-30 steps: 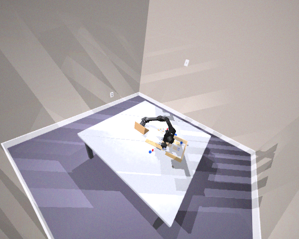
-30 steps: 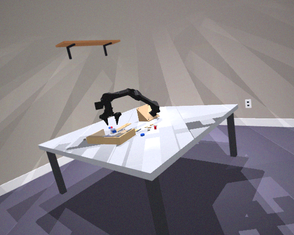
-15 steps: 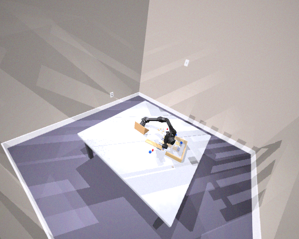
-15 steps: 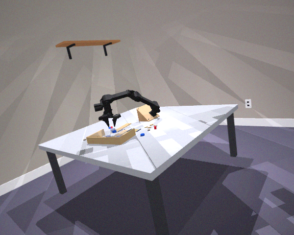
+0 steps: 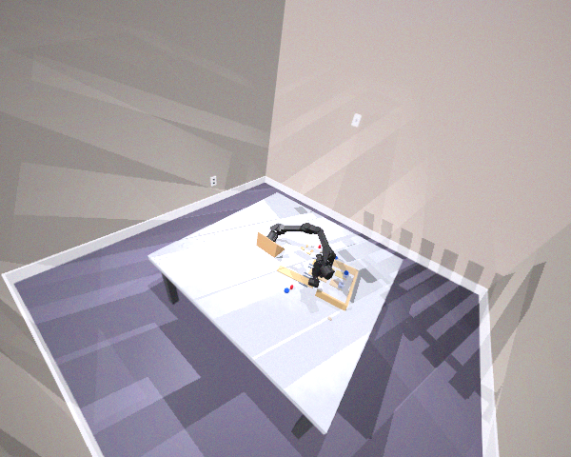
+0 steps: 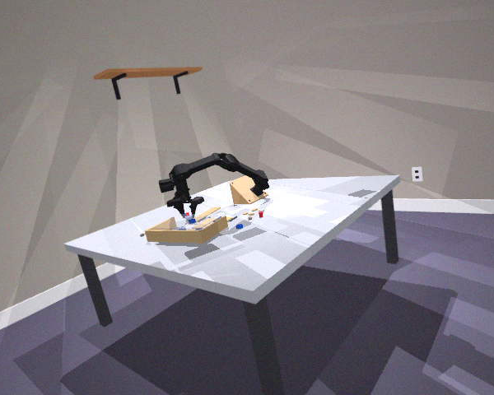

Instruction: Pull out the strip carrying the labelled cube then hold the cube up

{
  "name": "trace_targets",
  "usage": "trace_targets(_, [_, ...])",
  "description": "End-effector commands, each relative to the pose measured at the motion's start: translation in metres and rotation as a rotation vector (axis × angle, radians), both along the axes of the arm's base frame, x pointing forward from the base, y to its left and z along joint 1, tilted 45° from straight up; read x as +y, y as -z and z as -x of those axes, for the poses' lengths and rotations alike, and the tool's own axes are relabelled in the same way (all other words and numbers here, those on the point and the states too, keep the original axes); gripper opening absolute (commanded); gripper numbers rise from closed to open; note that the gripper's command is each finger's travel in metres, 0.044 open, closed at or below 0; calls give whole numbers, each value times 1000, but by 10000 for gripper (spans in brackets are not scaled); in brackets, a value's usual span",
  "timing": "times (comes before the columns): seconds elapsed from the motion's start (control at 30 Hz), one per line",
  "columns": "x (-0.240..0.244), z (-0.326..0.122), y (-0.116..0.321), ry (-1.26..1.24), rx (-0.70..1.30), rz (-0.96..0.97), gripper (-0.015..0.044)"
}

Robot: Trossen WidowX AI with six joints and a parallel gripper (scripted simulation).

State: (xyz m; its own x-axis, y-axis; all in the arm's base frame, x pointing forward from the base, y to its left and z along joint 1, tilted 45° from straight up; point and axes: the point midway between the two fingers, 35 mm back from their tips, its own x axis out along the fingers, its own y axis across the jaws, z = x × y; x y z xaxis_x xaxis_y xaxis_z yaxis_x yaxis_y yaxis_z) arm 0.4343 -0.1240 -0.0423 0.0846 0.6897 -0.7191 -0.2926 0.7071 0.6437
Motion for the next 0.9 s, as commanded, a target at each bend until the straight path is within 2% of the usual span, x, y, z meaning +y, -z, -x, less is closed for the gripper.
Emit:
trace_targets(0.0, [6, 1, 5, 6, 6, -9, 250])
trace_targets(0.3, [13, 1, 11, 6, 6, -9, 250])
trace_targets(0.43, [11, 0, 10, -2, 1, -1, 145])
trace_targets(0.67, [11, 0, 10, -2, 1, -1, 98])
trace_targets(0.8, [10, 2, 8, -1, 1, -2, 0])
trace_targets(0.87, [8, 7, 5, 0, 2, -2, 0])
